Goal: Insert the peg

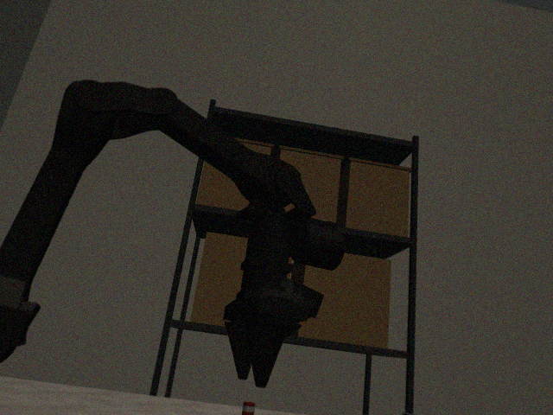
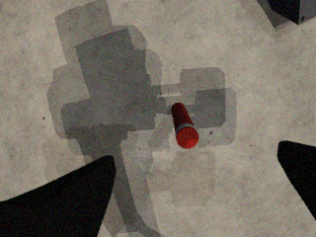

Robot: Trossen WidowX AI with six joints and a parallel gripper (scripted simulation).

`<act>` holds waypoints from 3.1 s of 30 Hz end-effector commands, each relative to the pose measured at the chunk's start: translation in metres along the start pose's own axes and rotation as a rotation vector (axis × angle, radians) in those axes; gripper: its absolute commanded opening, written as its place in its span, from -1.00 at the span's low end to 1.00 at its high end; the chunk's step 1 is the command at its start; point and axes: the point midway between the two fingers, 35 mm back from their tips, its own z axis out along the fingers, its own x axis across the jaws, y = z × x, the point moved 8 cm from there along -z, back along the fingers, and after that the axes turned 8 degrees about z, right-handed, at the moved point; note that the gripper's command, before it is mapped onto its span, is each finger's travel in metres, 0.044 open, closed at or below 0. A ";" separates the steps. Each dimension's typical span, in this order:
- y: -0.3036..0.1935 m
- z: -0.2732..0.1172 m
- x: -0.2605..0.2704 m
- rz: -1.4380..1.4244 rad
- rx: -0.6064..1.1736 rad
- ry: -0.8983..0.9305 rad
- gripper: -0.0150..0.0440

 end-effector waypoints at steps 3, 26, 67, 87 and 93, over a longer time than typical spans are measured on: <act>0.002 0.003 0.002 0.009 0.006 0.018 1.00; 0.004 0.040 0.003 0.009 0.006 0.019 1.00; 0.002 0.060 0.002 0.005 0.003 0.014 -0.49; 0.006 -0.007 0.000 0.009 0.006 0.018 -0.49; 0.006 -0.017 -0.002 0.013 0.005 0.020 -0.49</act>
